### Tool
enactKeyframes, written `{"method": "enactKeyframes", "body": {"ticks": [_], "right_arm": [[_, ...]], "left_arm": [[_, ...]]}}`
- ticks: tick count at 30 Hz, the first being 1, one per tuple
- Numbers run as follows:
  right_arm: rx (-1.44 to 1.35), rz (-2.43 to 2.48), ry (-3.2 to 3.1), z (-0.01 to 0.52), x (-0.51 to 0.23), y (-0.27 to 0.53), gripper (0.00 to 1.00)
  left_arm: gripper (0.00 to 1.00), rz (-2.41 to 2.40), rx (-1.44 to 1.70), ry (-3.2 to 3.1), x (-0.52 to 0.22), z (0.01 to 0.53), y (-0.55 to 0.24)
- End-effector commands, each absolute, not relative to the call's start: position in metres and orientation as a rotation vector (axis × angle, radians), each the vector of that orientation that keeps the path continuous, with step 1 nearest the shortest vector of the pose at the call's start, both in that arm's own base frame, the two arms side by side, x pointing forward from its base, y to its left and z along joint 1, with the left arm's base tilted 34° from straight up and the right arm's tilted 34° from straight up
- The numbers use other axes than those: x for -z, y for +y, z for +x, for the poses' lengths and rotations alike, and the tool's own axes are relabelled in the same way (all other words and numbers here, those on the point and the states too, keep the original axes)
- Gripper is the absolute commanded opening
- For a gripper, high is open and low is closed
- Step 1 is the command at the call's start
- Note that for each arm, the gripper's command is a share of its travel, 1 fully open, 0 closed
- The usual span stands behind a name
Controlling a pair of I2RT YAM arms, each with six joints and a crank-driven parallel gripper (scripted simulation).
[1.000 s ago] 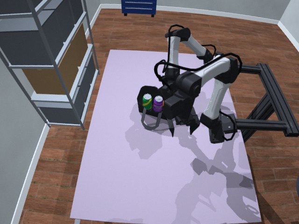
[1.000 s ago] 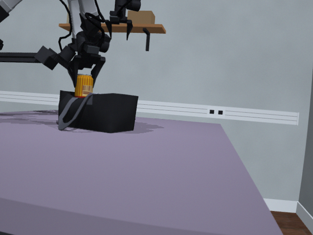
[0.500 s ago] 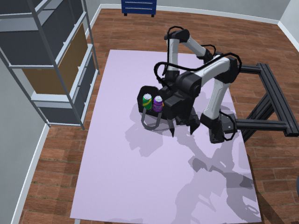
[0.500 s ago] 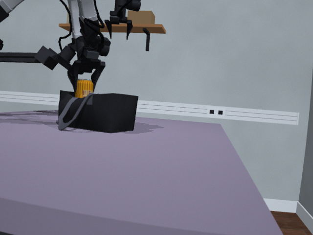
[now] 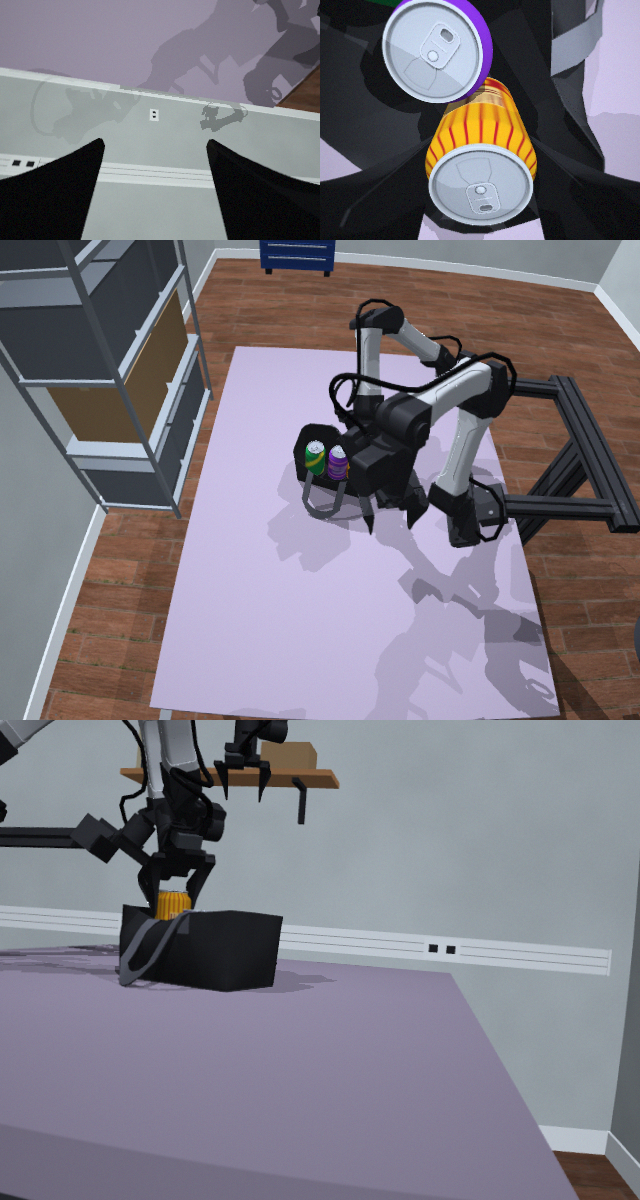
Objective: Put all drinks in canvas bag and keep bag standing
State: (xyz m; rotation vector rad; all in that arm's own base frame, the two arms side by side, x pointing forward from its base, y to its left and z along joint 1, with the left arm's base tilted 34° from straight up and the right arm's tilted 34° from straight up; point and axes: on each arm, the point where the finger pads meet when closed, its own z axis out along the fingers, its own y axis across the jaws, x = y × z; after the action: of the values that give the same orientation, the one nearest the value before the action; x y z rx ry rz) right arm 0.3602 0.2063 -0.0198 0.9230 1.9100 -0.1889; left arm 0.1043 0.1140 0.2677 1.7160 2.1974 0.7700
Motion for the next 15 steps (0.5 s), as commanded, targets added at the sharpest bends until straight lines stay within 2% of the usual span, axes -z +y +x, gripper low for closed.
{"method": "enactKeyframes", "body": {"ticks": [1, 5, 12, 15], "right_arm": [[0.174, 0.921, 1.889, 0.367, 0.018, 0.205, 0.74], [0.108, 0.917, 1.878, 0.369, 0.002, 0.224, 0.74], [0.162, 0.917, 1.888, 0.372, 0.021, 0.213, 0.74], [0.125, 0.931, 1.872, 0.376, 0.008, 0.216, 0.74]], "left_arm": [[0.91, 1.721, -0.787, 2.171, -0.275, 0.103, 0.113], [0.91, 1.721, -0.787, 2.172, -0.275, 0.103, 0.113], [0.91, 1.712, -0.789, 2.180, -0.275, 0.102, 0.114], [0.91, 1.712, -0.789, 2.180, -0.275, 0.102, 0.114]]}}
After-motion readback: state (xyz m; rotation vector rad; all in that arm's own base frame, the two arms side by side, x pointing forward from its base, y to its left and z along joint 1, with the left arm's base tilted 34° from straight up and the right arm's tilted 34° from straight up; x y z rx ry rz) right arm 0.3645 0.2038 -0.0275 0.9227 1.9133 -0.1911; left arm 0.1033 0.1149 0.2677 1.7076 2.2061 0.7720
